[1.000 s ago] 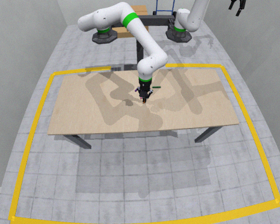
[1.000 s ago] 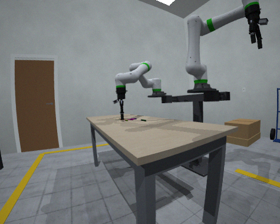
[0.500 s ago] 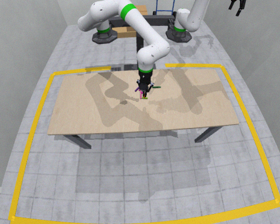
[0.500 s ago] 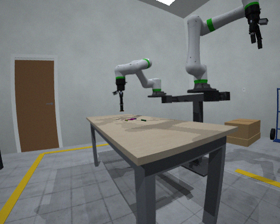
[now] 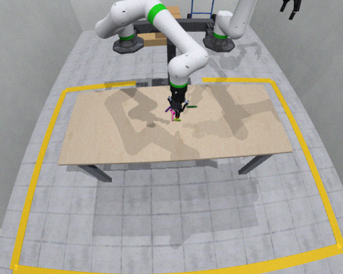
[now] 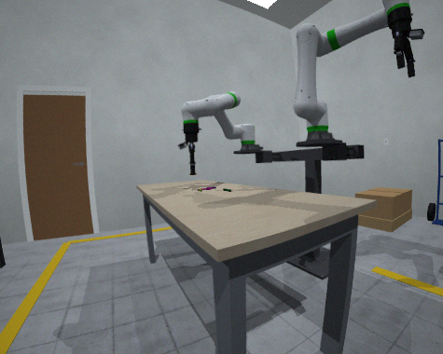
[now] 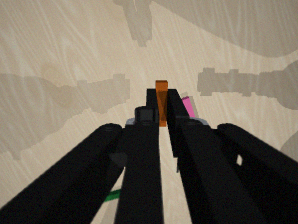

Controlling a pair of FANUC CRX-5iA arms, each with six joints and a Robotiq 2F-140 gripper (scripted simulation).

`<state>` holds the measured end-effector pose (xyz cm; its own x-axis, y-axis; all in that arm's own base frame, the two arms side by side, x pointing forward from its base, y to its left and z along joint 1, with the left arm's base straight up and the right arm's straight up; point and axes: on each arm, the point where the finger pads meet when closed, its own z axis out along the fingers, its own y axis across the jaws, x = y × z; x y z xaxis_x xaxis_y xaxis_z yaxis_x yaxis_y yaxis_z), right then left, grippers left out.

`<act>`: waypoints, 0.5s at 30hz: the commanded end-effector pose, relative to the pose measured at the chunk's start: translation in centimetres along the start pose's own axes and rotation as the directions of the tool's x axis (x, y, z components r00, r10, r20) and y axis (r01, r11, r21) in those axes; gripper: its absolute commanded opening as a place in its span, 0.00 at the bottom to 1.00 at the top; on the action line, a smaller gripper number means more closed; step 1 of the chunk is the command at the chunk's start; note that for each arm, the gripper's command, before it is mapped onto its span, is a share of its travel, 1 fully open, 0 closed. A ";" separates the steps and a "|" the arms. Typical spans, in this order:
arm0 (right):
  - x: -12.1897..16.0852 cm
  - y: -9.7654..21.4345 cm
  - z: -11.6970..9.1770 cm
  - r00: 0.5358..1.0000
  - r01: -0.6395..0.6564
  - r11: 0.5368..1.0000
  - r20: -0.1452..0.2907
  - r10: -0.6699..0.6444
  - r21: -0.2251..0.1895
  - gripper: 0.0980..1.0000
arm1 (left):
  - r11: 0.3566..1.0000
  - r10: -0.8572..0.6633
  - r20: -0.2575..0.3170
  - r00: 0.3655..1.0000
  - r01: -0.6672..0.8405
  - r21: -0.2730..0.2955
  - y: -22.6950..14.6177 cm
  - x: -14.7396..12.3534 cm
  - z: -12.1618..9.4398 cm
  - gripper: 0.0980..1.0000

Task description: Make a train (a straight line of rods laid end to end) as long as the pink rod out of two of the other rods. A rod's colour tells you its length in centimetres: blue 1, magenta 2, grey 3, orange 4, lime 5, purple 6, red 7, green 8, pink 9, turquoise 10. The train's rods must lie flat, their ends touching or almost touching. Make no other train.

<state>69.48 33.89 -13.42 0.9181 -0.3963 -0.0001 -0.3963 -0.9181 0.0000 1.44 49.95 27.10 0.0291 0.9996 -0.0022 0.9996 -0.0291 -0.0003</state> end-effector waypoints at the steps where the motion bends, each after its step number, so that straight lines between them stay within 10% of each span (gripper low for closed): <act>1: -0.7 -0.8 -0.2 0.998 -0.057 0.998 -0.002 0.057 0.002 0.03 | 1.000 0.000 -0.002 1.000 0.000 0.000 0.0 0.0 -0.1 1.00; 15: -7.7 -6.9 -0.2 0.844 -0.537 0.844 0.000 0.537 0.003 0.03 | 1.000 0.000 -0.002 1.000 0.000 0.000 0.0 0.0 -0.1 1.00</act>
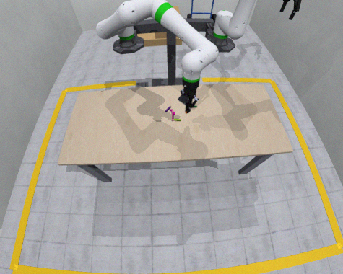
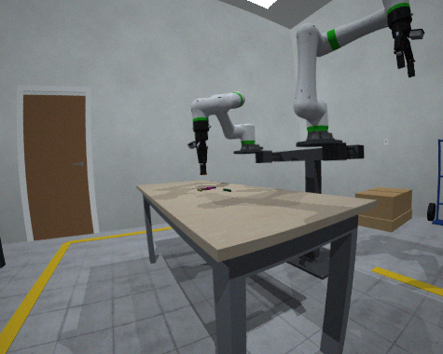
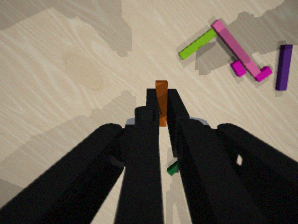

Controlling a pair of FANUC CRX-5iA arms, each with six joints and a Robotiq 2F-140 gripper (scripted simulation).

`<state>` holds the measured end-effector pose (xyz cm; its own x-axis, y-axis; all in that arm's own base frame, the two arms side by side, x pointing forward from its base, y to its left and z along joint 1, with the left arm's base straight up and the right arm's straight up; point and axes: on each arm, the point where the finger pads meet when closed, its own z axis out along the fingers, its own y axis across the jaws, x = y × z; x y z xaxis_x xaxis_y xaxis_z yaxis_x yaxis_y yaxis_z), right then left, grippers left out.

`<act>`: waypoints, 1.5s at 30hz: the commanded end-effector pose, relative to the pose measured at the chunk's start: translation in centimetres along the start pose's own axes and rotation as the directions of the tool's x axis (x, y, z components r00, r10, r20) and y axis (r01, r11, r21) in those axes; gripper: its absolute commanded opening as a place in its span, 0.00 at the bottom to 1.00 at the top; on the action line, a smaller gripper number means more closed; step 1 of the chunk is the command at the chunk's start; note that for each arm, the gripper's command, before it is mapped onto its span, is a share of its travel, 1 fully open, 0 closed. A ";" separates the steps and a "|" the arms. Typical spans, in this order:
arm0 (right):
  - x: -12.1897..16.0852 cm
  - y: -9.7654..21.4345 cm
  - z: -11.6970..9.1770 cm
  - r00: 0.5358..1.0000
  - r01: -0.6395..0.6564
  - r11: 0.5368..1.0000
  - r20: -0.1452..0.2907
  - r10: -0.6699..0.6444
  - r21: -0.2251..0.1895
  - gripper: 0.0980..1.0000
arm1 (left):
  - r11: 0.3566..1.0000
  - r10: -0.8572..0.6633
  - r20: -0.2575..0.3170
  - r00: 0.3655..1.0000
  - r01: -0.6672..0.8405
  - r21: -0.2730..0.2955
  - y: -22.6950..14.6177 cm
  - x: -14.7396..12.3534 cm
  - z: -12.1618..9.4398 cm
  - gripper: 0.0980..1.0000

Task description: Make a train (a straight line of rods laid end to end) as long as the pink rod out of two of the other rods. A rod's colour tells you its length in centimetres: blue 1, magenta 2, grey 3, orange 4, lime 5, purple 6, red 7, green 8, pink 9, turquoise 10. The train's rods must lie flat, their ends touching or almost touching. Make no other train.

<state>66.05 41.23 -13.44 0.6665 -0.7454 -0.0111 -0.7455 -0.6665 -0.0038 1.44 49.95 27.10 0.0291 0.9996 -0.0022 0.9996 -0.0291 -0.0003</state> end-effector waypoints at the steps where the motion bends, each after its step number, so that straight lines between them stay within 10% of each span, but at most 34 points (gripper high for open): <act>1: -2.7 -0.8 -0.2 0.986 -0.166 0.986 -0.012 0.166 0.001 0.03 | 1.000 0.000 -0.002 1.000 0.000 0.000 0.0 0.0 -0.1 1.00; 17: -10.9 -2.1 -0.1 0.814 -0.581 0.814 -0.010 0.581 0.005 0.03 | 1.000 0.000 -0.002 1.000 0.000 0.000 0.0 0.0 -0.1 1.00; 45: -11.0 -2.1 2.8 0.811 -0.585 0.811 -0.010 0.585 0.005 0.03 | 1.000 0.000 -0.002 1.000 0.000 0.000 0.0 0.0 -0.1 1.00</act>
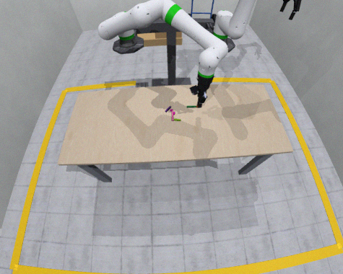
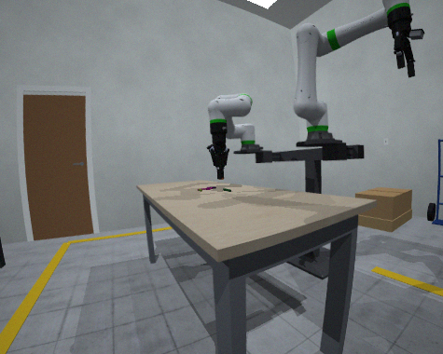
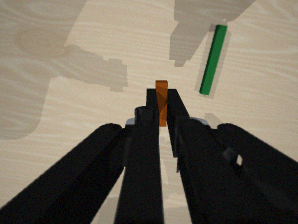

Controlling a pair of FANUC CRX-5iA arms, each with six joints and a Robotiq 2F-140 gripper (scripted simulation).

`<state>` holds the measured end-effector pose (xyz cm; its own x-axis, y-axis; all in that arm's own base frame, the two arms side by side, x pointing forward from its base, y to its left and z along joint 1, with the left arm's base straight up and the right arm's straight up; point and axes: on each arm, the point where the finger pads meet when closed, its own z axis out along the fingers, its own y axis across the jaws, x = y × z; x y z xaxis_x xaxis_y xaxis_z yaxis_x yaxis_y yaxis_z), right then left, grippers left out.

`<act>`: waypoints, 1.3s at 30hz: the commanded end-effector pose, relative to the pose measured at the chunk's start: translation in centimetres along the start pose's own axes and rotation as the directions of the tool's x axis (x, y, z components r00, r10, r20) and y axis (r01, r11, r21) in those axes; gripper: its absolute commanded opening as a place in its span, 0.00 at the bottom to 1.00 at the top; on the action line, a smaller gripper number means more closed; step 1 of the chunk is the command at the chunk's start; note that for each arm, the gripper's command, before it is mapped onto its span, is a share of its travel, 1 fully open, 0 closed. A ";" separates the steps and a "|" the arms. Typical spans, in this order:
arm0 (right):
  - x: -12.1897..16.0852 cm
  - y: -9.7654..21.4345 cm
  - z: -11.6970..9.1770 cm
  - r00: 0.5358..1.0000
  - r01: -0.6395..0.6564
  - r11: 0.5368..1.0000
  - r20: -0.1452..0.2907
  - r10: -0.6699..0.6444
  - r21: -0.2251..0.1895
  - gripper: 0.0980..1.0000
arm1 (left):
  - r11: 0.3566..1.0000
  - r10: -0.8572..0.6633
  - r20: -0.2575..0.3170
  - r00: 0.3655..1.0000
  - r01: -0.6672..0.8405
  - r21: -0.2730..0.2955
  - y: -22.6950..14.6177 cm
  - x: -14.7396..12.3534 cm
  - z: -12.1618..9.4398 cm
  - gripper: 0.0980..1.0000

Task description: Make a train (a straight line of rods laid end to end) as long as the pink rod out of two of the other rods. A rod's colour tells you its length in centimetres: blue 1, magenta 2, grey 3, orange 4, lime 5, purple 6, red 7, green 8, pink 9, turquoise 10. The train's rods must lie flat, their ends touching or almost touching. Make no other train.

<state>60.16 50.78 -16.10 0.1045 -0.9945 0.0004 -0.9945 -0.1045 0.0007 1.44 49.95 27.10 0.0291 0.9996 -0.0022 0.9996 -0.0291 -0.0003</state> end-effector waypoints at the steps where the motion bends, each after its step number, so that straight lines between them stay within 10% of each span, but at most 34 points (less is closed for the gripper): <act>1: -0.1 -0.1 0.0 1.000 0.000 1.000 0.002 0.000 0.003 0.03 | 1.000 0.000 -0.002 1.000 0.000 0.000 0.0 0.0 -0.1 1.00; 16: -0.1 -0.2 5.5 1.000 0.000 1.000 0.002 0.000 0.003 0.03 | 1.000 0.000 -0.002 1.000 0.000 0.000 0.0 0.0 -0.1 1.00; 39: -0.1 -0.2 5.9 1.000 0.000 1.000 0.002 0.000 0.003 0.03 | 1.000 0.000 -0.002 1.000 0.000 0.000 0.0 0.0 -0.1 1.00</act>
